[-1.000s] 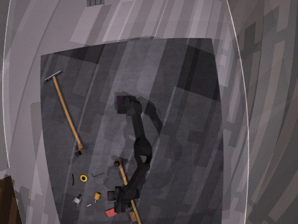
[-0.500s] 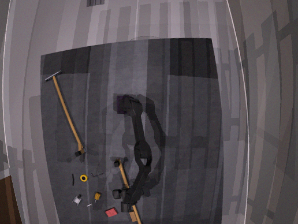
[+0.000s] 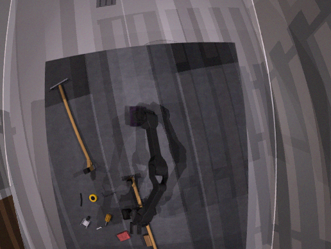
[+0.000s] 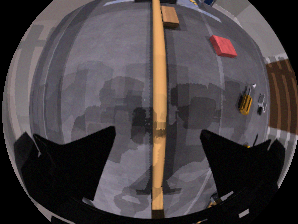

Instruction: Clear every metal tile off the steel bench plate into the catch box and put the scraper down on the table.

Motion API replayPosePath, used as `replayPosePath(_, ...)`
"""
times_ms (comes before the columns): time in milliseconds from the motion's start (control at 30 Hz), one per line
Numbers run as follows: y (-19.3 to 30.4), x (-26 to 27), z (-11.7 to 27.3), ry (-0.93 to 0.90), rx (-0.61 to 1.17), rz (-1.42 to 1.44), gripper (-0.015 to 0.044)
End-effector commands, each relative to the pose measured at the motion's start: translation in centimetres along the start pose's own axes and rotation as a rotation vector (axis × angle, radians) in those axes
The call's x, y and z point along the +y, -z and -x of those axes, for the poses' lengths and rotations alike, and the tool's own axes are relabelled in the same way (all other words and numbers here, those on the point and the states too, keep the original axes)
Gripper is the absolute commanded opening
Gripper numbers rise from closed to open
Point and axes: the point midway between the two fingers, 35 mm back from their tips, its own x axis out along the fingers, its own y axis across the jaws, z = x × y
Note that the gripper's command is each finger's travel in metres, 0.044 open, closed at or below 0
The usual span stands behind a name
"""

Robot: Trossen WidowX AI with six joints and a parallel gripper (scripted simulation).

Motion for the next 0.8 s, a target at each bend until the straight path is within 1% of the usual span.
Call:
replayPosePath(0,0.2,-0.3,1.3,-0.004,-0.021,0.009,0.044)
replayPosePath(767,3.8,-2.5,6.4,-0.02,-0.094,0.011,0.044)
